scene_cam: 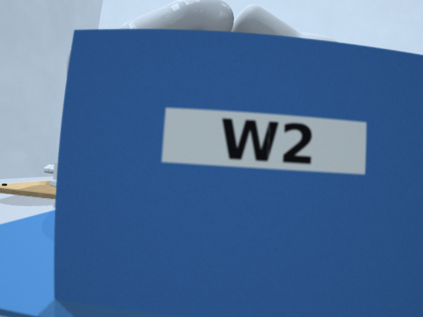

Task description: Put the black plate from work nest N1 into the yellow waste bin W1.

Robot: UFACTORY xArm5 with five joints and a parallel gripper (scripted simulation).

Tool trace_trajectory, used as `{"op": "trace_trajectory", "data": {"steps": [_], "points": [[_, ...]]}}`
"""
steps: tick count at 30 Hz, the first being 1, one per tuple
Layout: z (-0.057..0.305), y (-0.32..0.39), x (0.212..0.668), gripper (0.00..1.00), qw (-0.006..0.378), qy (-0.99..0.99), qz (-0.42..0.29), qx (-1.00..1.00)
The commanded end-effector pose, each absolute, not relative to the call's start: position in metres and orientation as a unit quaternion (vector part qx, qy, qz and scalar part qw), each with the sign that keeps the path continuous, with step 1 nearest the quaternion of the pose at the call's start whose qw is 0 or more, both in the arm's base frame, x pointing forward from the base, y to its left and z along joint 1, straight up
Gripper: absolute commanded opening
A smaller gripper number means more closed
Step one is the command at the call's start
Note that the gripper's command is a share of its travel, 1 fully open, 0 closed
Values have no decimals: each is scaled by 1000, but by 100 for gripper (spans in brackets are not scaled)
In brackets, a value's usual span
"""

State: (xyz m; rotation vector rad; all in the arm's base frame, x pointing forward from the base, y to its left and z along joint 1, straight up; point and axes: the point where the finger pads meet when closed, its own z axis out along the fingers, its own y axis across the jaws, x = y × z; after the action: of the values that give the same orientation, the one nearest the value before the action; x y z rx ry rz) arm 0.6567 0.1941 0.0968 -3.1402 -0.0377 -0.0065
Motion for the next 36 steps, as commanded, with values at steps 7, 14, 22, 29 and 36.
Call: {"op": "trace_trajectory", "data": {"steps": [7, 14, 22, 29, 36], "points": [[113, 194, 658, 0, 1, -12, -4, -1000], [125, 194, 657, 0, 1, -12, -4, -1000], [135, 195, 657, 0, 1, -12, -4, -1000], [146, 195, 657, 0, 1, -12, -4, -1000], [155, 195, 657, 0, 1, -12, -4, -1000]]}}
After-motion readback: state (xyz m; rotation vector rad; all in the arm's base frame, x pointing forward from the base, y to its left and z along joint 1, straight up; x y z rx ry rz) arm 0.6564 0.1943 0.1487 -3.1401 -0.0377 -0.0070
